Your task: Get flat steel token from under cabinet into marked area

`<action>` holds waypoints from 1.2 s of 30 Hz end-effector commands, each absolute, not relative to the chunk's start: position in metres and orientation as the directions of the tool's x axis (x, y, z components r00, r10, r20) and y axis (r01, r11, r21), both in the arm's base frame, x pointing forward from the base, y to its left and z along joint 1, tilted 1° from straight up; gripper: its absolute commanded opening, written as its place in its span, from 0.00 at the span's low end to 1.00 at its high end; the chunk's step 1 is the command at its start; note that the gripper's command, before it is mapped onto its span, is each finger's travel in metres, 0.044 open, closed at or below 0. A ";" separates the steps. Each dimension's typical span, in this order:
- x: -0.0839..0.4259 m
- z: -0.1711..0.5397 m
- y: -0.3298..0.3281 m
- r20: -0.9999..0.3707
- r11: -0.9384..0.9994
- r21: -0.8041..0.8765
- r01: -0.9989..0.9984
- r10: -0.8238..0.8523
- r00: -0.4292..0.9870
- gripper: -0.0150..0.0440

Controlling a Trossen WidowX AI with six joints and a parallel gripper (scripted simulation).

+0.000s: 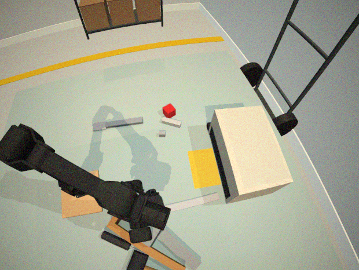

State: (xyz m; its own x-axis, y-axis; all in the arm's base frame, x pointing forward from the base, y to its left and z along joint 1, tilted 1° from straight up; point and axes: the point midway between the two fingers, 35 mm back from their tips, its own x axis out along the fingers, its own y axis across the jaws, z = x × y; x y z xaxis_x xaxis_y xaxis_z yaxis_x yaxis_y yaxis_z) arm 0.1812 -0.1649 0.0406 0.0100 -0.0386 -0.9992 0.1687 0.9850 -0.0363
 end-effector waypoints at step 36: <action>0.226 0.042 -0.171 -0.999 0.992 -0.029 0.121 -0.031 0.011 0.25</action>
State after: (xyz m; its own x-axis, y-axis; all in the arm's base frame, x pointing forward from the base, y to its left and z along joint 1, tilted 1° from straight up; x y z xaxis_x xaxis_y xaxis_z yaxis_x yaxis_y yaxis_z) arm 0.2204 -0.1702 0.0420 0.0084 -0.0309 -0.9995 0.1213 0.9922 -0.0297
